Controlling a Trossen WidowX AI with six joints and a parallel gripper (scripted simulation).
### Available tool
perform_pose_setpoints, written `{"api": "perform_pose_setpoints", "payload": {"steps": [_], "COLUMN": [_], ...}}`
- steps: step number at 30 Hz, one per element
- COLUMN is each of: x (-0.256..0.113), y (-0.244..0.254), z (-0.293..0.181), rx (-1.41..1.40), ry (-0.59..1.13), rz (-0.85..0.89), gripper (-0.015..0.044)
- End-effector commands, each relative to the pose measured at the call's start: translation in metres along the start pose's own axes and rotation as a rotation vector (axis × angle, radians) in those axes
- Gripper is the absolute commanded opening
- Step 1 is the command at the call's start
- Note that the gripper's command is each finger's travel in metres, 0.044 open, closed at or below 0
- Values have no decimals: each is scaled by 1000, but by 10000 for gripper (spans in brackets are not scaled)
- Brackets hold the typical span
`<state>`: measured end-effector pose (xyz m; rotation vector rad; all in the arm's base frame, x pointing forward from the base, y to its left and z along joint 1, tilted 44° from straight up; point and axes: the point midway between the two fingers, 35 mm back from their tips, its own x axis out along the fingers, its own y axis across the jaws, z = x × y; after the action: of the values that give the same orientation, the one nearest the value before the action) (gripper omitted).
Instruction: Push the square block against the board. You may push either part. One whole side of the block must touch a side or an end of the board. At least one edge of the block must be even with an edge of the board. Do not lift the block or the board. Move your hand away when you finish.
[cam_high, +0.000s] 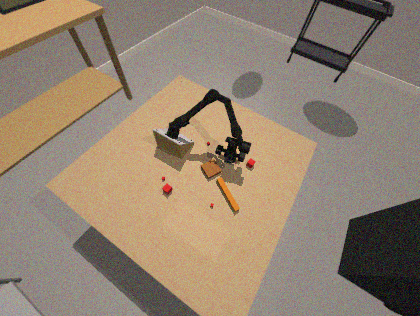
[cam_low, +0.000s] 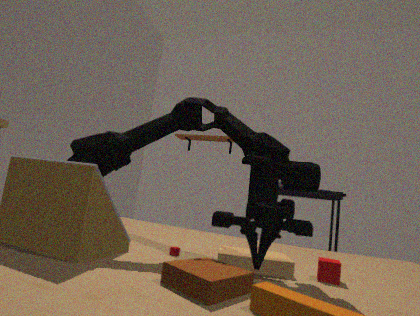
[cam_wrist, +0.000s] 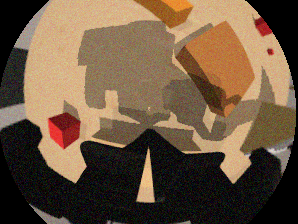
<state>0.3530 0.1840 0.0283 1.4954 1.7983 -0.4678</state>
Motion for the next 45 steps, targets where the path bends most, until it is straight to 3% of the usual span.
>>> {"api": "perform_pose_setpoints", "payload": {"steps": [1,45], "x": [6,6], "y": [-2,-2], "z": [-9,-5], "rx": [-13,-13], "ry": [18,18], "rz": [-14,-14], "gripper": [0,0]}}
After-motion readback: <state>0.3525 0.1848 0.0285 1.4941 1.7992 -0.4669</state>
